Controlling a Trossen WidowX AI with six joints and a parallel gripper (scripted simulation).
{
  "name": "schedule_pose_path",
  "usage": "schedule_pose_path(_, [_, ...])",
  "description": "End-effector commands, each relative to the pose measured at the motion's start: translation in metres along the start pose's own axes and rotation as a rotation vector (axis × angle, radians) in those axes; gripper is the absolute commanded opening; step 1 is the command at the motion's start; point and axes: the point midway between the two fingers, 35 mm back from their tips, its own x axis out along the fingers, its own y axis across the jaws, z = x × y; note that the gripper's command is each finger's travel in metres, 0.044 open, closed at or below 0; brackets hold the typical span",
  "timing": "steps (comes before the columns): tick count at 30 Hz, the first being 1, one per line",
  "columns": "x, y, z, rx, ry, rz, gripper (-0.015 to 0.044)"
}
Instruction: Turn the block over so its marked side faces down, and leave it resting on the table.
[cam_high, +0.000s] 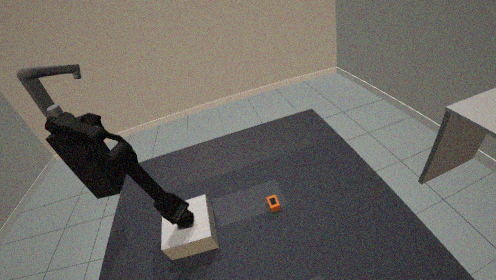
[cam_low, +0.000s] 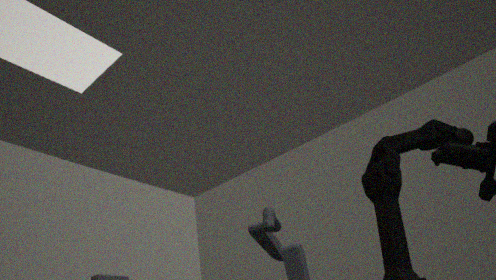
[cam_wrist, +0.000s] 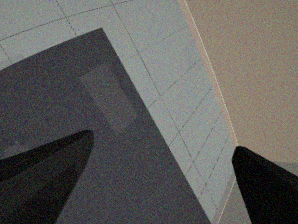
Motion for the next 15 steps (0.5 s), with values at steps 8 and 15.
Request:
schedule_pose_path(8, [0.078,-0.067,-0.065,0.217,0.222,-0.061,0.0440])
schedule_pose_path(15, [0.136,-0.126,-0.162,0.442,0.443,-0.093,0.0440])
